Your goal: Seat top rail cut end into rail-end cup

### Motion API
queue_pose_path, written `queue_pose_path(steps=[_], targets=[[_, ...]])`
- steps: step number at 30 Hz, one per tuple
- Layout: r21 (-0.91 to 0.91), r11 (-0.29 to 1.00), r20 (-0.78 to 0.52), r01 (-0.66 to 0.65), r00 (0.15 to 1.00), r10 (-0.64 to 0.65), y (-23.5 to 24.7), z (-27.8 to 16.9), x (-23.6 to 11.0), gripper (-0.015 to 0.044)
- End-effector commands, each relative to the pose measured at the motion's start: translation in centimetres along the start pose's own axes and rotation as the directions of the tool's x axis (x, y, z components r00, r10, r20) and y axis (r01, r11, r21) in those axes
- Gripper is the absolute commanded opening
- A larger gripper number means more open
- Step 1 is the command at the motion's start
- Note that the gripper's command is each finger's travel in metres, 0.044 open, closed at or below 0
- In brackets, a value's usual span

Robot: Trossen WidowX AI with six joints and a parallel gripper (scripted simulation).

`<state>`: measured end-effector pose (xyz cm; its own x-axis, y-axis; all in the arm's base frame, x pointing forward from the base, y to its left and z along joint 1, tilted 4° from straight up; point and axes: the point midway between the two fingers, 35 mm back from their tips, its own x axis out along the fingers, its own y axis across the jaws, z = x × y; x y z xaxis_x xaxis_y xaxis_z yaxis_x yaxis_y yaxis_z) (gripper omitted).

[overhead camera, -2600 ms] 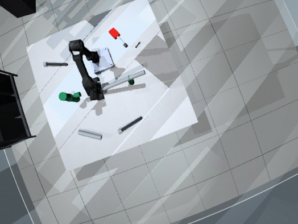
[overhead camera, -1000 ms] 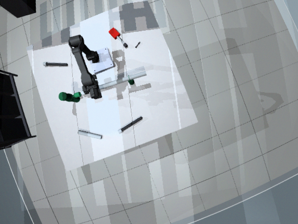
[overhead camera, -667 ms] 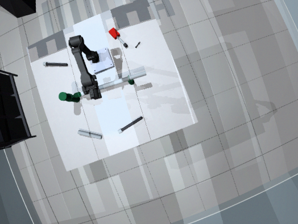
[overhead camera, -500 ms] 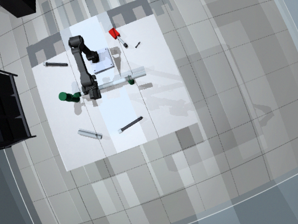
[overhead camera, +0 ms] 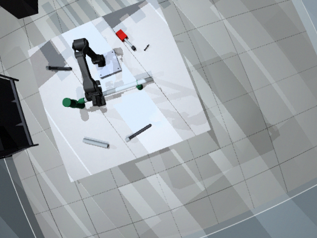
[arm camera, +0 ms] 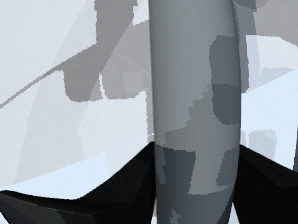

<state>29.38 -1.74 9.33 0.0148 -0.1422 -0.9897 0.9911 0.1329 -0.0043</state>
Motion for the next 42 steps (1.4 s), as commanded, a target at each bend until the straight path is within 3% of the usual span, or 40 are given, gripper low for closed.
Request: queue_pose_path(steps=[1,42], targets=[[0.003,1.000,0.014,0.002,1.000,-0.002,-0.07,0.50,0.06,0.0000],[0.000,1.000,0.000,0.000,1.000,0.000,-0.02,0.08,0.04,0.0000]])
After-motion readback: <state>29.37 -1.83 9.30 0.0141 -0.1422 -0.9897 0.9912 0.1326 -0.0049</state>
